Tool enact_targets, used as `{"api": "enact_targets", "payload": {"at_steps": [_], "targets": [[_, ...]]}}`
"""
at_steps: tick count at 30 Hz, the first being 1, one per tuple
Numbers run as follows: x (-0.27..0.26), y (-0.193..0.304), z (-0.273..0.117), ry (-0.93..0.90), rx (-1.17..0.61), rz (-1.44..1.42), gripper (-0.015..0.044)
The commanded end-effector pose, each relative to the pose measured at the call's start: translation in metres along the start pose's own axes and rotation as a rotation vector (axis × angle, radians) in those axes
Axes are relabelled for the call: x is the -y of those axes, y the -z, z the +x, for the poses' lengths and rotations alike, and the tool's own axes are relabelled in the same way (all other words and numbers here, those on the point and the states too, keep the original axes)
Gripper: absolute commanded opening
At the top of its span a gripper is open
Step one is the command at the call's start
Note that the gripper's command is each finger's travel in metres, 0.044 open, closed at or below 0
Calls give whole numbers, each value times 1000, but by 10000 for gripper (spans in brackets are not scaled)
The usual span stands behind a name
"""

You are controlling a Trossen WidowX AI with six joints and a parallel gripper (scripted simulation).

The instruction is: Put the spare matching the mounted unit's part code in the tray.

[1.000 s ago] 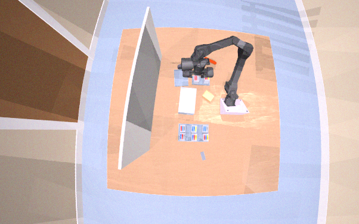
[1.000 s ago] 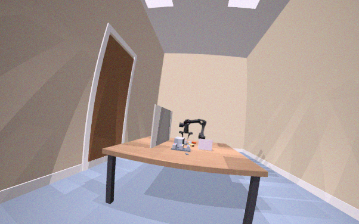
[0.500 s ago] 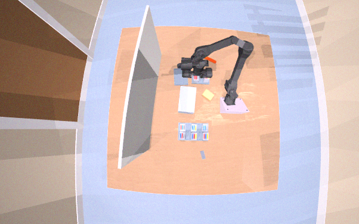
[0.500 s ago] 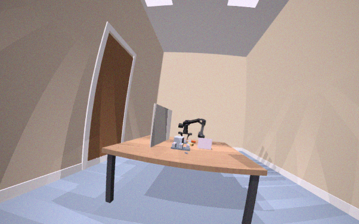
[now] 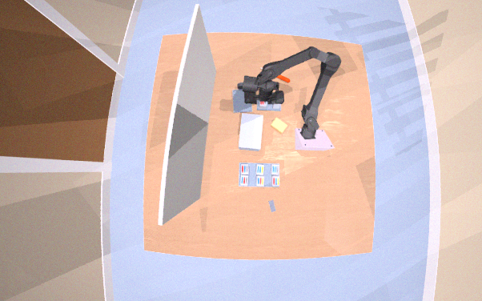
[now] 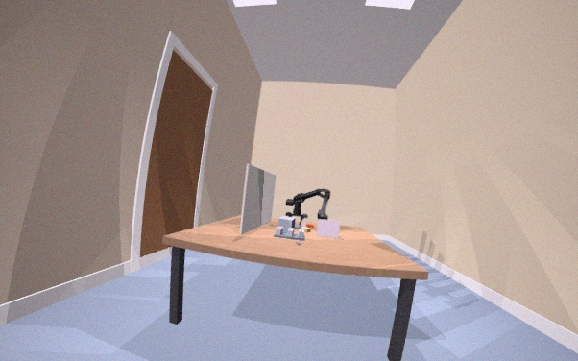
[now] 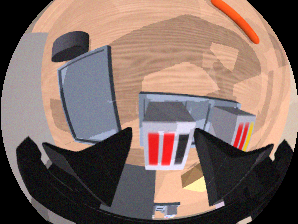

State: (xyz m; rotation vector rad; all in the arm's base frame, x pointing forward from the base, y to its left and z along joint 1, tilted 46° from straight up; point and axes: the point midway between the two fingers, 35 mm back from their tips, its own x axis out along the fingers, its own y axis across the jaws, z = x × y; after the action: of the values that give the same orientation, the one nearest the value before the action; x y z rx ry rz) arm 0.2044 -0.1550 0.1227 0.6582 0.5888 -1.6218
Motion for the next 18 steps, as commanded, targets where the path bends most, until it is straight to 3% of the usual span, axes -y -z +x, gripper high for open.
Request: {"api": "enact_targets", "payload": {"at_steps": [1, 9, 14, 18], "targets": [[2, -2, 6, 1, 7, 0, 300], [2, -2, 8, 2, 8, 0, 300], [2, -1, 8, 2, 3, 1, 169], [2, -1, 8, 2, 3, 1, 142]]}}
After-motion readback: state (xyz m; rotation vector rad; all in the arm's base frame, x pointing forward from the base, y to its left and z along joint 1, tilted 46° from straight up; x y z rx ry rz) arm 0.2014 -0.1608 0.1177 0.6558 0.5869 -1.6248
